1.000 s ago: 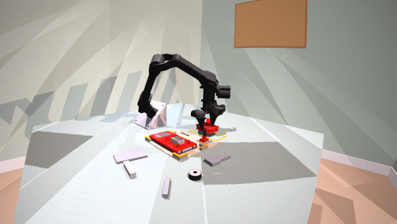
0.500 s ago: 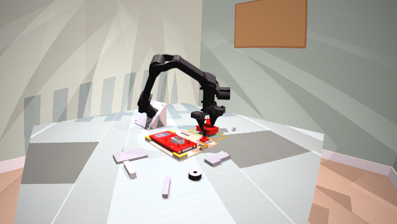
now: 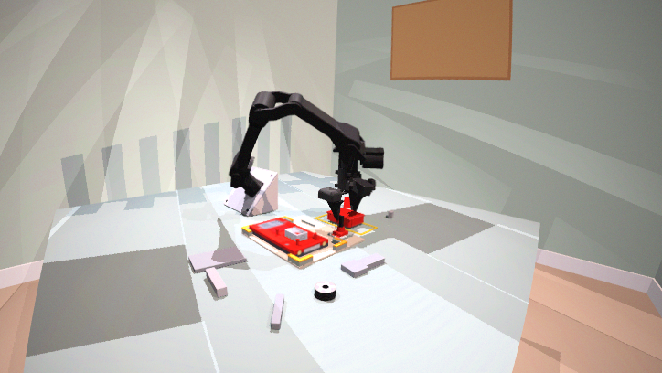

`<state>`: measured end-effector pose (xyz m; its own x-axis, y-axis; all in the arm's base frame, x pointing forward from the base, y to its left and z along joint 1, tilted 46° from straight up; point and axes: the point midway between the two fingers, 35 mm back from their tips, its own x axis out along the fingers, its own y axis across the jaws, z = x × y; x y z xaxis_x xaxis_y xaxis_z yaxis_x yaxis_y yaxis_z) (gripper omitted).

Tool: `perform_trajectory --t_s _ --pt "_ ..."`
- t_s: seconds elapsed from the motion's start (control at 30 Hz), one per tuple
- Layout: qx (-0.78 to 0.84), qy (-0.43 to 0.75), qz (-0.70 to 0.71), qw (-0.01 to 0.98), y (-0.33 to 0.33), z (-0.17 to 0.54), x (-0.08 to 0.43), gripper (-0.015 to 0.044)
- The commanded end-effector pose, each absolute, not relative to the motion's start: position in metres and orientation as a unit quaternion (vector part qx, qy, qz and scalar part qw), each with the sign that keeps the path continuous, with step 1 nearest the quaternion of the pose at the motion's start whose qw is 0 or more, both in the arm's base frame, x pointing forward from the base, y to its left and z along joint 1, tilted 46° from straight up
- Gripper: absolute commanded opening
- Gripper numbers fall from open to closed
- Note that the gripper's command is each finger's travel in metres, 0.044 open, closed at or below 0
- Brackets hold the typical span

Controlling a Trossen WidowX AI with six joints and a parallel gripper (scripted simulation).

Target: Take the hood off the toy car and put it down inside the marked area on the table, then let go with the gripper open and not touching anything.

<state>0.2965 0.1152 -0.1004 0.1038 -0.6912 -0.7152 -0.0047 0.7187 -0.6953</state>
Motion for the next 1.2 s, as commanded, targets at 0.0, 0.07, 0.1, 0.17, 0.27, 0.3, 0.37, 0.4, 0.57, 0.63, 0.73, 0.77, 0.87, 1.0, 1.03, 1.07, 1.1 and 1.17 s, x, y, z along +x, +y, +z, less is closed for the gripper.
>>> perform_trajectory --t_s 0.0,0.07,0.1,0.17,0.27,0.3,0.37,0.4,0.57,0.63,0.73,0.77,0.87,1.0,1.03,1.07,1.1,1.17 --pt "-0.283 0.62 -0.249 0.688 0.113 -0.102 0.297 0.0" --pt "-0.283 0.62 -0.249 0.688 0.112 -0.102 0.297 0.0" --pt "-0.283 0.62 -0.249 0.688 0.112 -0.103 0.297 0.0" --pt "-0.283 0.62 -0.249 0.688 0.111 -0.103 0.297 0.0" --pt "-0.283 0.62 -0.249 0.688 0.11 -0.104 0.297 0.0" --pt "-0.283 0.62 -0.249 0.688 0.11 -0.105 0.297 0.0" --pt "-0.28 0.621 -0.25 0.688 0.111 -0.104 0.297 0.0026" --pt "-0.28 0.621 -0.25 0.688 0.111 -0.104 0.297 0.0052" --pt "-0.28 0.621 -0.25 0.688 0.111 -0.104 0.297 0.0184" --pt "-0.28 0.621 -0.25 0.688 0.111 -0.104 0.297 0.0236" --pt "-0.28 0.621 -0.25 0.688 0.111 -0.104 0.297 0.0315" --pt "-0.28 0.621 -0.25 0.688 0.111 -0.104 0.297 0.0341" --pt "-0.28 0.621 -0.25 0.688 0.111 -0.104 0.297 0.042" --pt "-0.28 0.621 -0.249 0.688 0.126 -0.091 0.296 0.044" --pt "-0.281 0.621 -0.249 0.688 0.132 -0.085 0.296 0.044" --pt "-0.281 0.621 -0.25 0.688 0.14 -0.078 0.295 0.044" --pt "-0.281 0.621 -0.25 0.688 0.149 -0.069 0.293 0.044" --pt "-0.282 0.62 -0.251 0.687 0.161 -0.055 0.289 0.044"
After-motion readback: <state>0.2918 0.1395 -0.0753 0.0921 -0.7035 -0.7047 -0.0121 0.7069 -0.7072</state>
